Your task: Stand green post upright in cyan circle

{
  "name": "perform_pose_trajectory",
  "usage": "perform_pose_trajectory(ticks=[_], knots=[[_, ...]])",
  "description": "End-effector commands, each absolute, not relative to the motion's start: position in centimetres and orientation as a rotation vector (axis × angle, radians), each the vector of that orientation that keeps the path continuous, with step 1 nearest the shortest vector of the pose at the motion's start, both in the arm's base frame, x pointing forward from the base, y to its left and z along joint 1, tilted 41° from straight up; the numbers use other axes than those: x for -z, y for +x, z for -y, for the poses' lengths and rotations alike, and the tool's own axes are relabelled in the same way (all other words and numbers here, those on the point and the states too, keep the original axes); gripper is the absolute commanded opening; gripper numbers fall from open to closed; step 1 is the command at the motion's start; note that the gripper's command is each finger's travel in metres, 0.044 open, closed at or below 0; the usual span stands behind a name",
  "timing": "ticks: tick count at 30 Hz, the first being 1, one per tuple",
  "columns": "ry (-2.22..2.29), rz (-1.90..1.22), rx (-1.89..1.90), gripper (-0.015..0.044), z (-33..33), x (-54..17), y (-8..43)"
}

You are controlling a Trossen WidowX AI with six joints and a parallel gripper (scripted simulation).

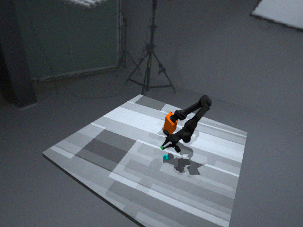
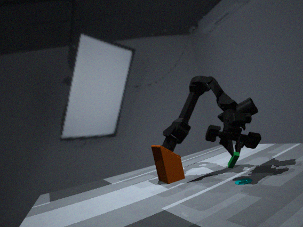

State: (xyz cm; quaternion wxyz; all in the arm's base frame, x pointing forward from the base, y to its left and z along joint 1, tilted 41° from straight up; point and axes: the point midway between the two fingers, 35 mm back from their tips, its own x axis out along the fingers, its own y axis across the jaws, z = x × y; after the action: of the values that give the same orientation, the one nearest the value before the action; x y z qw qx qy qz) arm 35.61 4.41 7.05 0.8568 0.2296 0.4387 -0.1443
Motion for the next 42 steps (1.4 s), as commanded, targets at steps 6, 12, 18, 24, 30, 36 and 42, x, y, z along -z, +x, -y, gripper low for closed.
perform_pose_trajectory(ticks=[6, 12, 18, 24, 30, 36, 42], knots=[[0.491, -0.849, 0.326, 0.0023, -4.4, -7.6, 35.5], [0.495, -0.806, 0.339, 0.0023, -4.5, -7.8, 35.4], [0.501, -0.762, 0.352, 0.0023, -4.6, -8.0, 35.3], [0.509, -0.718, 0.363, 0.0023, -4.6, -8.2, 35.2], [0.519, -0.674, 0.374, 0.0023, -4.7, -8.5, 35.1], [0.531, -0.629, 0.384, 0.0023, -4.7, -8.8, 34.9], [0.544, -0.585, 0.394, 0.0023, -4.8, -9.1, 34.7]])
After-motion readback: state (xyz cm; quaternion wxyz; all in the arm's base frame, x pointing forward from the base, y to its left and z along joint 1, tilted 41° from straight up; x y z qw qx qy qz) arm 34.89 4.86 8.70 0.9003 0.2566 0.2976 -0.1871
